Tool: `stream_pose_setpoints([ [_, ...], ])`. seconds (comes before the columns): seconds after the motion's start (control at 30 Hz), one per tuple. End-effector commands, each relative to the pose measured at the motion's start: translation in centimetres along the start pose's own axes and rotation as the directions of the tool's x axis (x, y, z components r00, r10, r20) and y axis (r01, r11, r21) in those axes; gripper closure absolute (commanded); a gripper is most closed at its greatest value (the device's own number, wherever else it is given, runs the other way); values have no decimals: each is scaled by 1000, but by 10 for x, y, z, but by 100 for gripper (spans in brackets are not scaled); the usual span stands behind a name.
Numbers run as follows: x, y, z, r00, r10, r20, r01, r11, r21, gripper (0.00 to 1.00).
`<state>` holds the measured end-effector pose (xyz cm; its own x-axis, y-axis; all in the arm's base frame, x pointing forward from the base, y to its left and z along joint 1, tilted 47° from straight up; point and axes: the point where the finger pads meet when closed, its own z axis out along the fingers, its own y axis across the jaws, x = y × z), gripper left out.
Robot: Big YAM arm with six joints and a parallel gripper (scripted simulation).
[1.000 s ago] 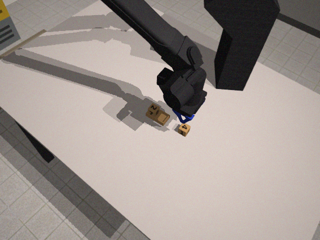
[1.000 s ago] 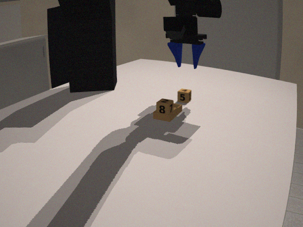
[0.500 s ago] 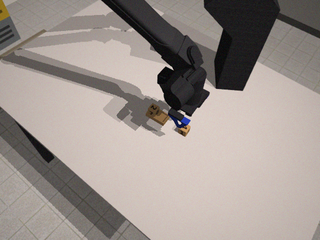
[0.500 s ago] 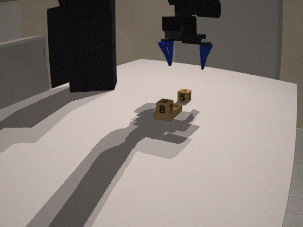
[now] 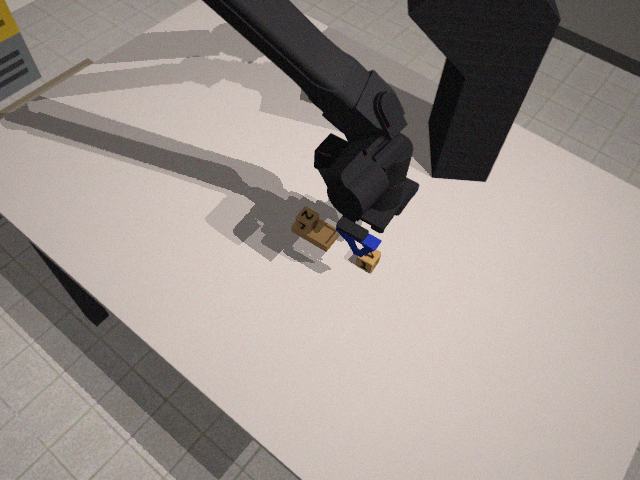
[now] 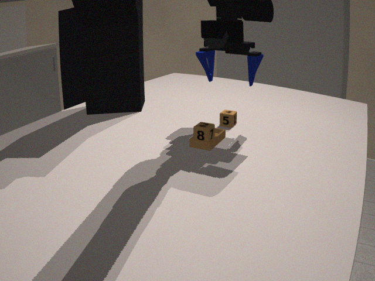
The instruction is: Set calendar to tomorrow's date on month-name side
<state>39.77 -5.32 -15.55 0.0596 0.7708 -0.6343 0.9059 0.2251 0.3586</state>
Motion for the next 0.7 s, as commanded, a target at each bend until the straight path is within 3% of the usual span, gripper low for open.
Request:
stream_pose_setpoints([
  [0.0, -13, -8, -3, 998, -57, 3, 57, 998, 14, 0],
  [0.2, -32, -5, -3, 957, -290, -4, 290, 957, 12, 0],
  [0.43, -43, -4, -3, 914, -406, -5, 406, 914, 10, 0],
  [0.67, -65, -3, -3, 769, -640, -8, 640, 769, 6, 0],
])
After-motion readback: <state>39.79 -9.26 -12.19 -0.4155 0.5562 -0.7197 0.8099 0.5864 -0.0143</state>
